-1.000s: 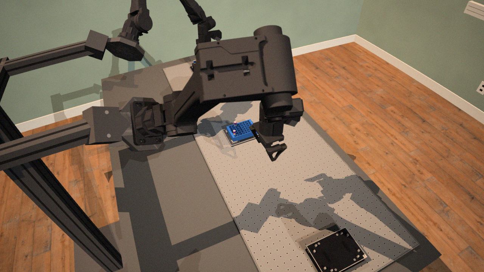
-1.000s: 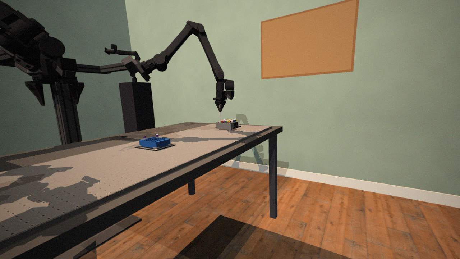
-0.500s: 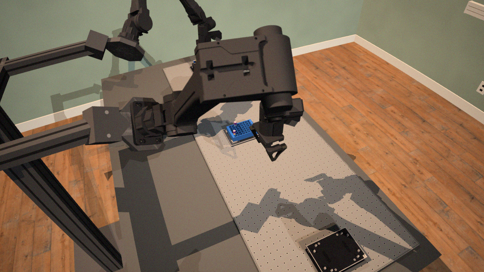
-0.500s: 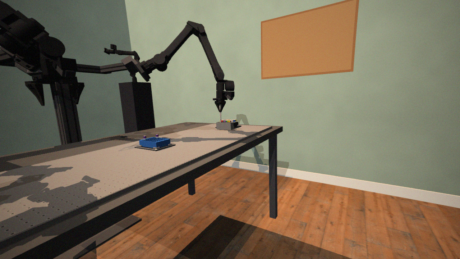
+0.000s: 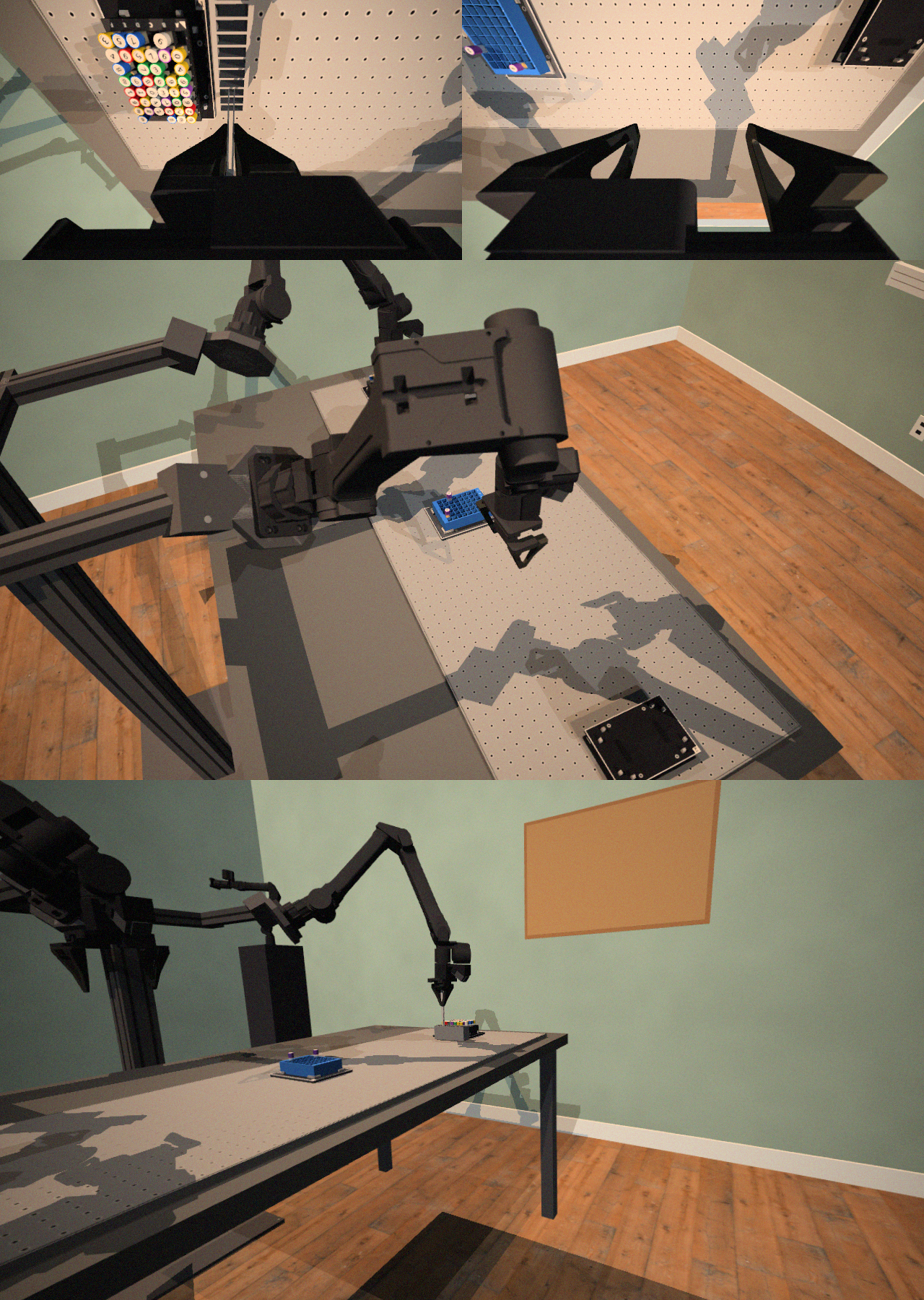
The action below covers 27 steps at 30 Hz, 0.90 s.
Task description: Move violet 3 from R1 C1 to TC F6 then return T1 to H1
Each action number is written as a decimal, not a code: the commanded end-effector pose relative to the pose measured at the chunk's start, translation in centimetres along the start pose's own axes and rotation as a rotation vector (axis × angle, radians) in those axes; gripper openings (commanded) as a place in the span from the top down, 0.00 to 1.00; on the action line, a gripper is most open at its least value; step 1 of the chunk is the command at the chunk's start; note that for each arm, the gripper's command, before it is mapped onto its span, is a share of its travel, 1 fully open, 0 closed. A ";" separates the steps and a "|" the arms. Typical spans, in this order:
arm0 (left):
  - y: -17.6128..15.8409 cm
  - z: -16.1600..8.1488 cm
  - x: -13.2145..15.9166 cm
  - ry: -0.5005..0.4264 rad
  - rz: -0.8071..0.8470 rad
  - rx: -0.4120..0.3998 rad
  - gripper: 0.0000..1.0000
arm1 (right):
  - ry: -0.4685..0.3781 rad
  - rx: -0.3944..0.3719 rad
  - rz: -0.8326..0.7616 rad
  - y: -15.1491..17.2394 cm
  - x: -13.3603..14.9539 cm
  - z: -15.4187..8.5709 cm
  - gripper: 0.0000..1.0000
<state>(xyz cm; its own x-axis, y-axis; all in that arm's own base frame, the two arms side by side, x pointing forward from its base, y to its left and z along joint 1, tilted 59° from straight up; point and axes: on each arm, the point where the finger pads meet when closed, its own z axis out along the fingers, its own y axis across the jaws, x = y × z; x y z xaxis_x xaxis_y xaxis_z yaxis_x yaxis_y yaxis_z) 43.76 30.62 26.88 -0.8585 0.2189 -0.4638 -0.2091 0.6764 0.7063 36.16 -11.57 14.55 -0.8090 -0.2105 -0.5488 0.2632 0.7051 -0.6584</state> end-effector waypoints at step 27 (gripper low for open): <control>0.7 1.8 -0.1 0.006 -0.001 -0.010 0.93 | -0.028 0.009 0.037 -0.6 -1.3 -0.4 0.00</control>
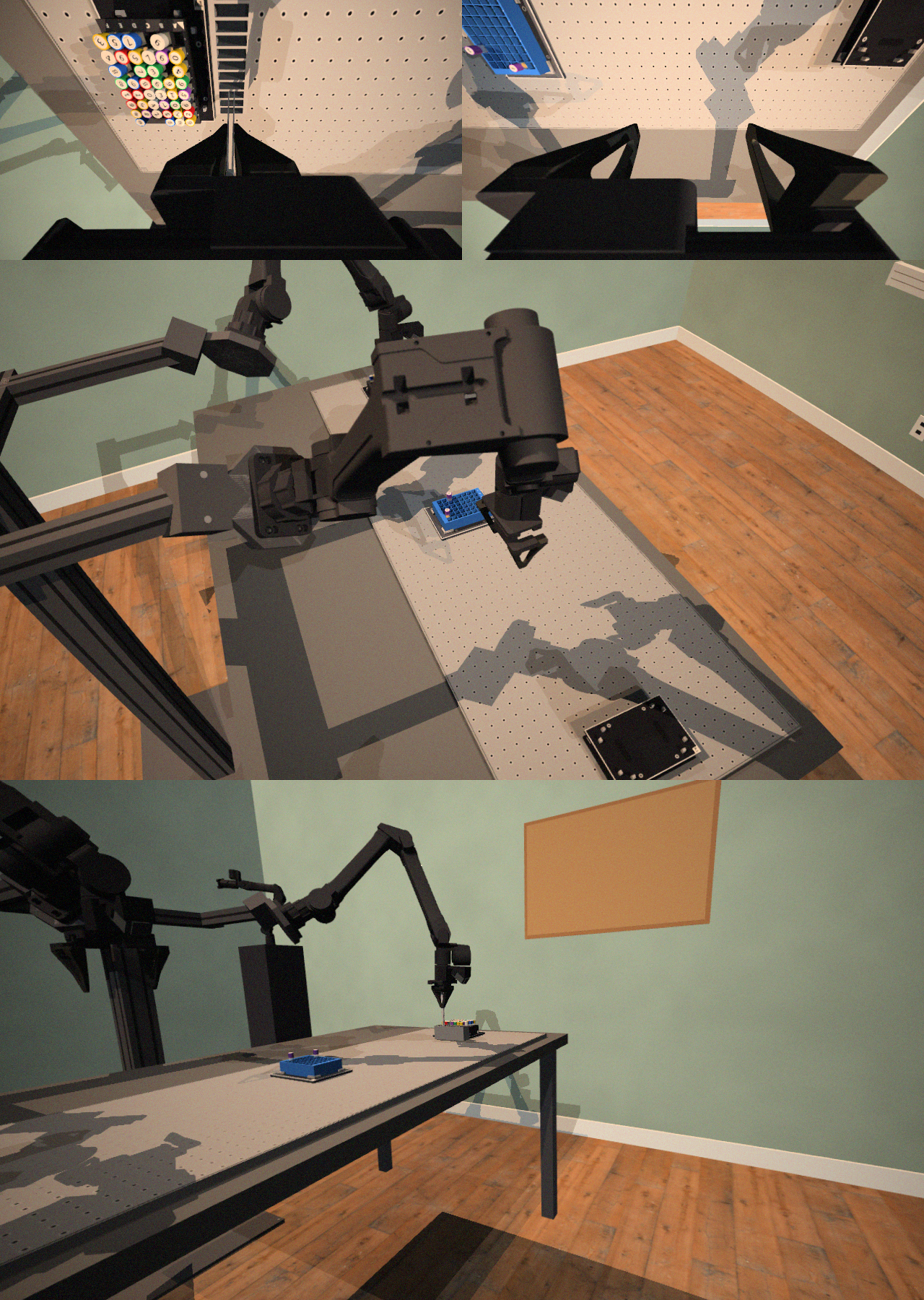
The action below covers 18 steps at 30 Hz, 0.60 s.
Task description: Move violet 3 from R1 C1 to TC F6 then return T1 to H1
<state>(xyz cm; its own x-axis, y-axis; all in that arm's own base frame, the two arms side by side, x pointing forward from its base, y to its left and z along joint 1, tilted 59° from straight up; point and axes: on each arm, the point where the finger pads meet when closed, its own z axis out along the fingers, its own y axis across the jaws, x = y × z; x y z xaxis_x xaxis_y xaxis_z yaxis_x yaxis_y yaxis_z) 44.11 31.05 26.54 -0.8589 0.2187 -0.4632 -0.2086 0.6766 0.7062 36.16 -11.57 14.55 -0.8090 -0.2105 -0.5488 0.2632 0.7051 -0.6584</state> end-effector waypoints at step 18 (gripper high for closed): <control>0.8 1.5 -0.1 0.005 -0.002 -0.011 0.93 | -0.028 0.009 0.037 -0.6 -1.3 -0.4 0.00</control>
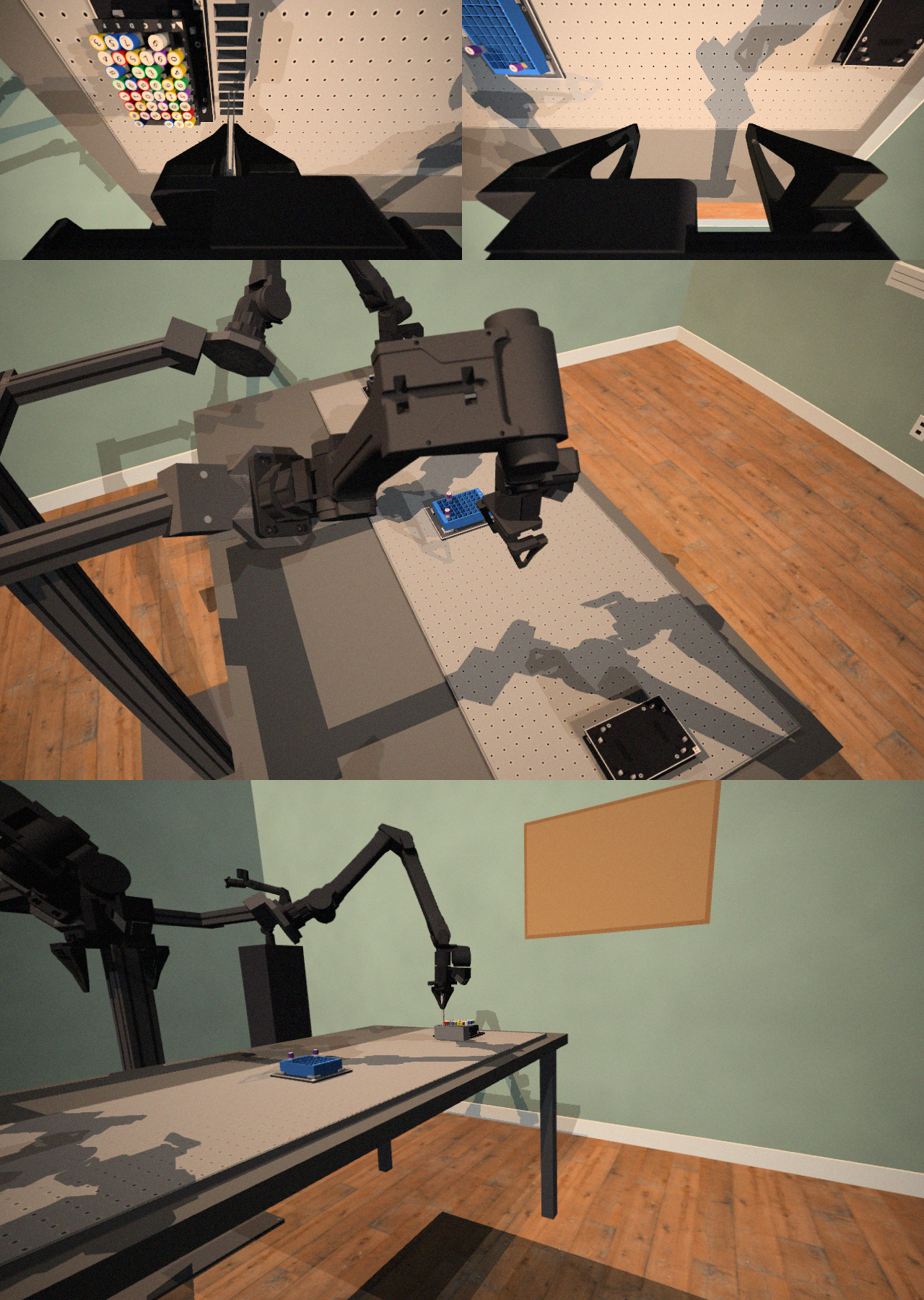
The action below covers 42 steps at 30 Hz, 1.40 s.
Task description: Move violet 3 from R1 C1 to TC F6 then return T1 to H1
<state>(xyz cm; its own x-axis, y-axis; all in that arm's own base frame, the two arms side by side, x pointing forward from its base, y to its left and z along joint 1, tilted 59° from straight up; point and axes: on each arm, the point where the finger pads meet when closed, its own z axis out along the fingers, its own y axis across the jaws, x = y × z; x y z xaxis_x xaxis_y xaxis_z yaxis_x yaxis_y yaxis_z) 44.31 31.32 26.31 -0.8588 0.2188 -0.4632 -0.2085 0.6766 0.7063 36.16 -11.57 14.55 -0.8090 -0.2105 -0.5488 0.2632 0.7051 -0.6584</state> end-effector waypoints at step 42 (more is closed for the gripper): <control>0.7 2.2 -0.1 0.006 -0.001 -0.010 0.93 | -0.028 0.009 0.037 -0.6 -1.3 -0.4 0.00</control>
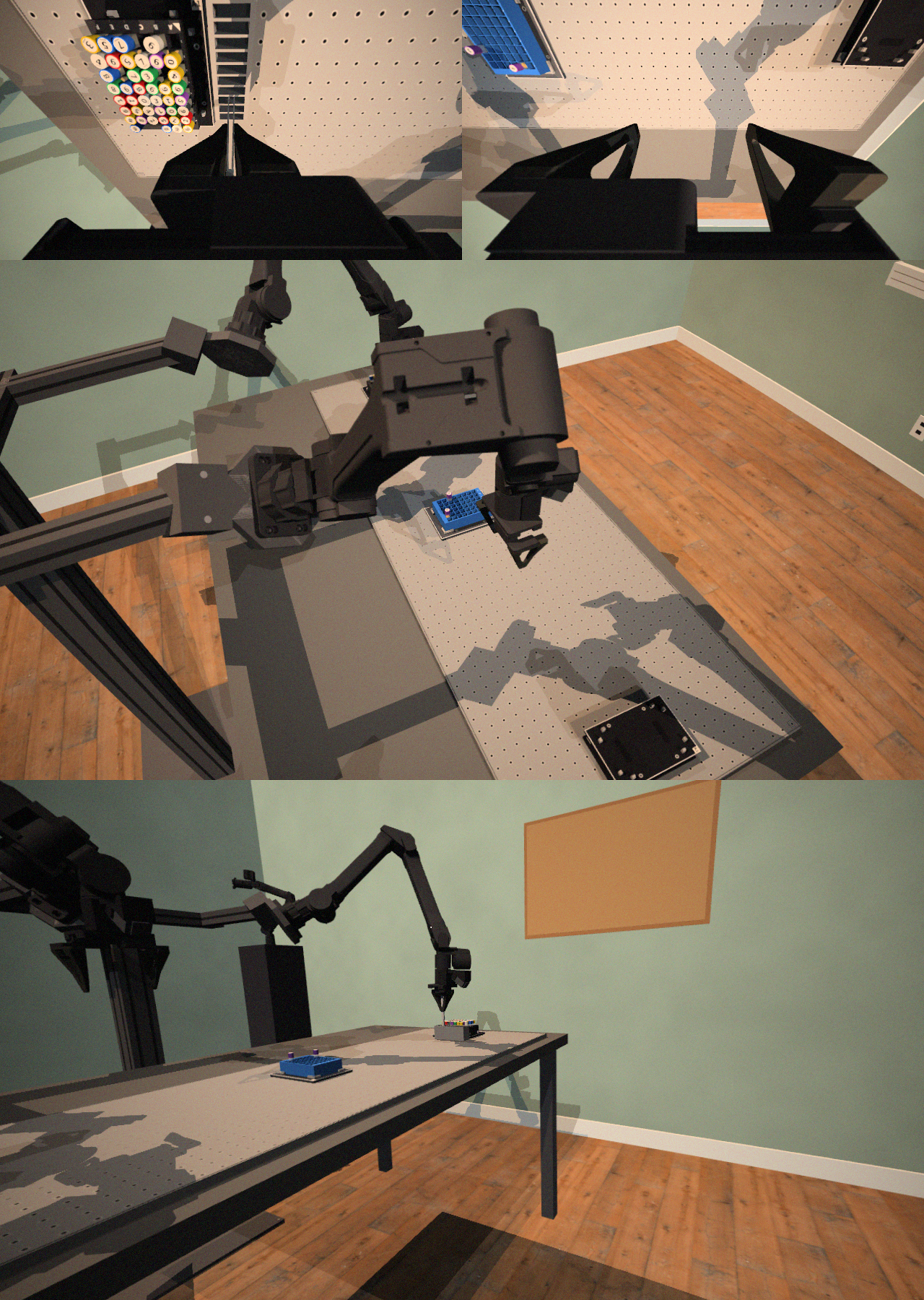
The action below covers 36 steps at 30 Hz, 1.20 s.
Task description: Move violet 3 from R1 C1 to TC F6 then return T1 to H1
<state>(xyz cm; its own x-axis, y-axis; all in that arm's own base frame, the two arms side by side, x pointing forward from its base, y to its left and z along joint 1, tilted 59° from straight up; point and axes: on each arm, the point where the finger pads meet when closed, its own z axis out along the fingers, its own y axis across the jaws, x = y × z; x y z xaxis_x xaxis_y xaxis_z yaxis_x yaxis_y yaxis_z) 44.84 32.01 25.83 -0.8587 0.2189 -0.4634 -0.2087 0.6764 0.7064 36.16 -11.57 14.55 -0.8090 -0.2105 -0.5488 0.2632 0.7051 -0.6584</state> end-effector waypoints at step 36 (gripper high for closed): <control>0.7 2.0 -0.1 0.006 -0.002 -0.011 0.93 | -0.028 0.009 0.037 -0.6 -1.3 -0.4 0.00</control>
<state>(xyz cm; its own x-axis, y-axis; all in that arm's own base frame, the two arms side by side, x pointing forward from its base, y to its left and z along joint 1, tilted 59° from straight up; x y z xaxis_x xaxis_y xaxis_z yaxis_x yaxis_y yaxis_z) 45.28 32.58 25.37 -0.8590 0.2188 -0.4630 -0.2084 0.6765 0.7063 36.16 -11.57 14.55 -0.8090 -0.2105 -0.5488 0.2632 0.7051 -0.6584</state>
